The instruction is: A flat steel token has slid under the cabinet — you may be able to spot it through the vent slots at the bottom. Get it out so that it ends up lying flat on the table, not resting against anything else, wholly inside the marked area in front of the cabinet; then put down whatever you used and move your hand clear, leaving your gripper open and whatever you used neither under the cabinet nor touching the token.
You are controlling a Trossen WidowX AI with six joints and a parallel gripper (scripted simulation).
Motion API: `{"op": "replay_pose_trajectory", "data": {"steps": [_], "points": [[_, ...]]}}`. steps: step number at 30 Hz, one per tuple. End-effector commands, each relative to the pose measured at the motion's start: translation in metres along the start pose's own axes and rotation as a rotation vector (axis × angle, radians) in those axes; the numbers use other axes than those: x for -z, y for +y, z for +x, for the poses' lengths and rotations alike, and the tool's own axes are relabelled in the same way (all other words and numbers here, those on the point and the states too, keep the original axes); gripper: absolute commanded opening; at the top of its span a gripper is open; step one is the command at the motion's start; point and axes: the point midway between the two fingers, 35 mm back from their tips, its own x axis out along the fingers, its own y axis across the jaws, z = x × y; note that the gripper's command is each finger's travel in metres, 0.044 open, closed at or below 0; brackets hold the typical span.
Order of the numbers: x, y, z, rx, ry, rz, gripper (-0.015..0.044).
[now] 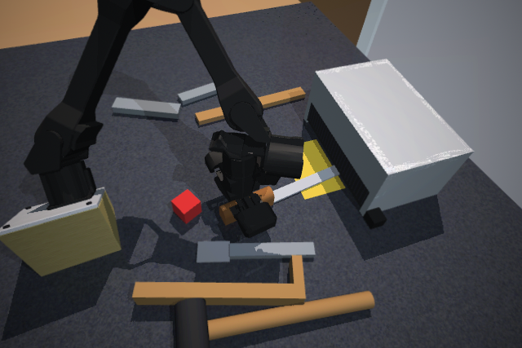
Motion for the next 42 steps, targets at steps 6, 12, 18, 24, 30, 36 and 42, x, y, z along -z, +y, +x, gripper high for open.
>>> {"op": "replay_pose_trajectory", "data": {"steps": [6,12,18,24,30,36,42], "points": [[0.016,0.000,0.001,0.000,0.006,0.004,0.0000],[0.024,-0.001,0.001,0.000,0.006,0.004,0.0000],[0.032,-0.001,0.001,0.000,0.007,0.005,0.0000],[0.041,-0.001,0.001,0.000,0.007,0.005,0.0000],[0.049,-0.002,0.001,0.000,0.007,0.005,0.0000],[0.044,-0.004,0.000,0.002,0.003,0.003,0.0000],[0.047,-0.009,-0.002,0.002,0.005,0.005,0.0000]]}}
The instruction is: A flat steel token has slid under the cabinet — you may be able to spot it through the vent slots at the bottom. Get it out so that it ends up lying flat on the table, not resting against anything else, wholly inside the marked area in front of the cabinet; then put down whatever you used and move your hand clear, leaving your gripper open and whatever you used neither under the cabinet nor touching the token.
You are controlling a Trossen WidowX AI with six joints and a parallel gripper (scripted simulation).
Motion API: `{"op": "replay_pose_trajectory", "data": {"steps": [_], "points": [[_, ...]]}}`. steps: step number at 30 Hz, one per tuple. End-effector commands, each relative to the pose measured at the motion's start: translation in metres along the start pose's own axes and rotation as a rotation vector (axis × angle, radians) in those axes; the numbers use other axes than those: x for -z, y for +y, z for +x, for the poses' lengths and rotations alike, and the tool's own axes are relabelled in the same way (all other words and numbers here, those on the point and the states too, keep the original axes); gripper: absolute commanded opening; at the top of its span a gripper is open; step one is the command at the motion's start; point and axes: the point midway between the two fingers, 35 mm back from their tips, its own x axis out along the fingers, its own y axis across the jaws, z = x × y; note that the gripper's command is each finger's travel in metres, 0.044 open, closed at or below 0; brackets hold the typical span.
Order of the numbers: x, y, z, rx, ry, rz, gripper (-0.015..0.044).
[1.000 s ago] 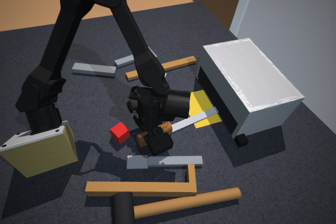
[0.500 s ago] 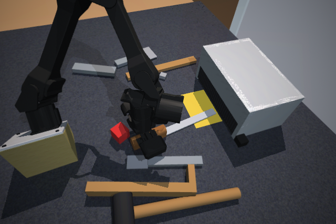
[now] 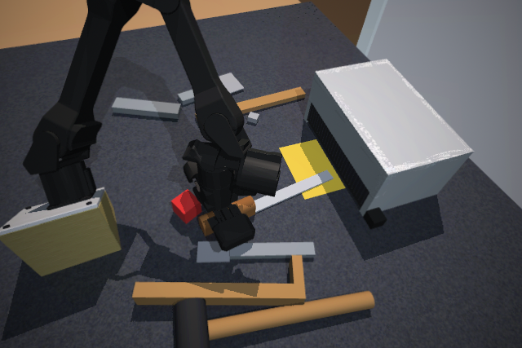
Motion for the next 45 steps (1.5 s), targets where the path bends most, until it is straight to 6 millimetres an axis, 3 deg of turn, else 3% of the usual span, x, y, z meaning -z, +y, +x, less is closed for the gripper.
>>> {"op": "replay_pose_trajectory", "data": {"steps": [1,19,27,31,34,45], "points": [[0.0026,-0.0055,-0.0017,0.002,0.003,0.006,0.0000],[0.0057,-0.0121,-0.0036,0.002,0.005,0.008,0.0000],[0.0048,-0.0091,-0.0021,-0.002,0.006,0.004,0.0200],[0.0048,-0.0091,-0.0021,-0.002,0.006,0.004,0.0200],[0.0049,-0.0091,-0.0021,0.001,0.005,0.004,0.0270],[0.0050,-0.0090,-0.0012,0.001,0.005,0.002,0.0270]]}}
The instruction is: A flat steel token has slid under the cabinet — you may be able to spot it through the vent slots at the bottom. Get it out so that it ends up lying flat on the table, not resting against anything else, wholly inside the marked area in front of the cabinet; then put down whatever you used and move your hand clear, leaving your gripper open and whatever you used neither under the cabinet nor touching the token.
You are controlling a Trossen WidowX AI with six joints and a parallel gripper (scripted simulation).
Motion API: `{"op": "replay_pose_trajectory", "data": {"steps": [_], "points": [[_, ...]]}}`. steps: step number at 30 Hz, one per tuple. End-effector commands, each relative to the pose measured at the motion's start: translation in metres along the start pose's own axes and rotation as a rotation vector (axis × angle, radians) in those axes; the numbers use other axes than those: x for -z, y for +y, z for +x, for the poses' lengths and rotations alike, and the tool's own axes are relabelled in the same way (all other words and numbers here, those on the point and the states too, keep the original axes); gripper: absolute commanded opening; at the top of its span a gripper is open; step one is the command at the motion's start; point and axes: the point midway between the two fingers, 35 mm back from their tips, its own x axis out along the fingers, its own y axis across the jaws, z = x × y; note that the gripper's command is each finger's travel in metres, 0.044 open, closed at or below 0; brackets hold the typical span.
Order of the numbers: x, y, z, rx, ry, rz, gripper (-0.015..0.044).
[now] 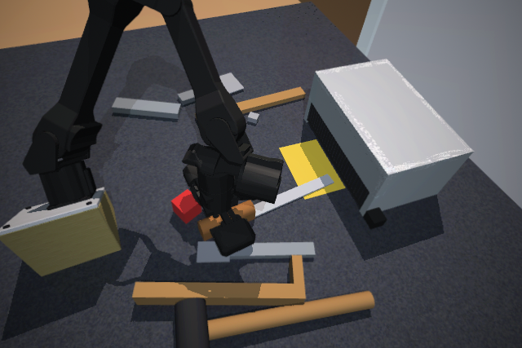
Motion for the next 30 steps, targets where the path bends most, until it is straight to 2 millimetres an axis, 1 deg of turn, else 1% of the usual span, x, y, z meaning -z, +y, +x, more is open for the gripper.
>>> {"op": "replay_pose_trajectory", "data": {"steps": [1,6,7,11,19,22,30], "points": [[0.0010,0.0002,0.0010,0.001,0.000,0.002,0.0270],[0.0037,0.0006,0.0041,0.001,0.000,0.005,0.0270],[0.0000,-0.0006,0.0013,0.005,-0.004,-0.003,0.0244],[0.0000,-0.0006,0.0013,0.005,-0.004,-0.003,0.0139],[0.0000,-0.0006,0.0013,0.005,-0.004,-0.003,0.0085],[0.0000,-0.0006,0.0013,0.005,-0.004,-0.003,0.0006],[-0.0038,-0.0008,0.0012,0.004,-0.003,-0.002,0.0000]]}}
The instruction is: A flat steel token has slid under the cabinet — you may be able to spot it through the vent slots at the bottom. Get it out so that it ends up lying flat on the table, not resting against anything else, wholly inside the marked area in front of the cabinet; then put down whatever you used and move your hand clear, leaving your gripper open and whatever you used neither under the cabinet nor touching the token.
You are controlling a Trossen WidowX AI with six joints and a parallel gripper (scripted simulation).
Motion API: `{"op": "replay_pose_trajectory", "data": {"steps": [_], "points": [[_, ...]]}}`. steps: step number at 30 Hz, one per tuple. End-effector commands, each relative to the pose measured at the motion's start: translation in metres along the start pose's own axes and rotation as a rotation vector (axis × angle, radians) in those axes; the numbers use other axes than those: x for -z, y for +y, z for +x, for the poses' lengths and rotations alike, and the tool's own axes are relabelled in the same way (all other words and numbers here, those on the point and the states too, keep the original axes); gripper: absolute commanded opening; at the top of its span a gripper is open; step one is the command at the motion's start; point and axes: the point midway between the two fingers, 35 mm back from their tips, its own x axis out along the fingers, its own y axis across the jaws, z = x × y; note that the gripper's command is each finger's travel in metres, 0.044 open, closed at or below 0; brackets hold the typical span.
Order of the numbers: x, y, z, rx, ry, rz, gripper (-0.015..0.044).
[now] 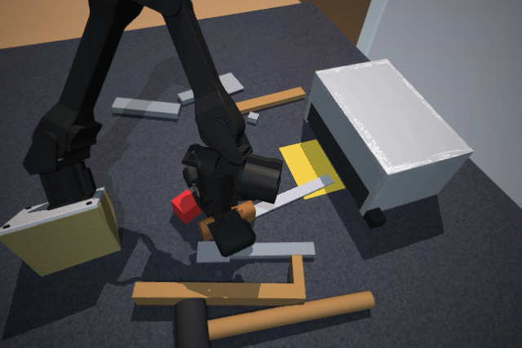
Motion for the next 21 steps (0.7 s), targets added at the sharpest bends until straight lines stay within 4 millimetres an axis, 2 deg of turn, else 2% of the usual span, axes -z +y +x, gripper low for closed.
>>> {"op": "replay_pose_trajectory", "data": {"steps": [1,21], "points": [[-0.005,0.000,0.000,-0.001,0.000,0.002,0.0000],[-0.032,0.000,0.000,-0.003,0.001,0.006,0.0000]]}}
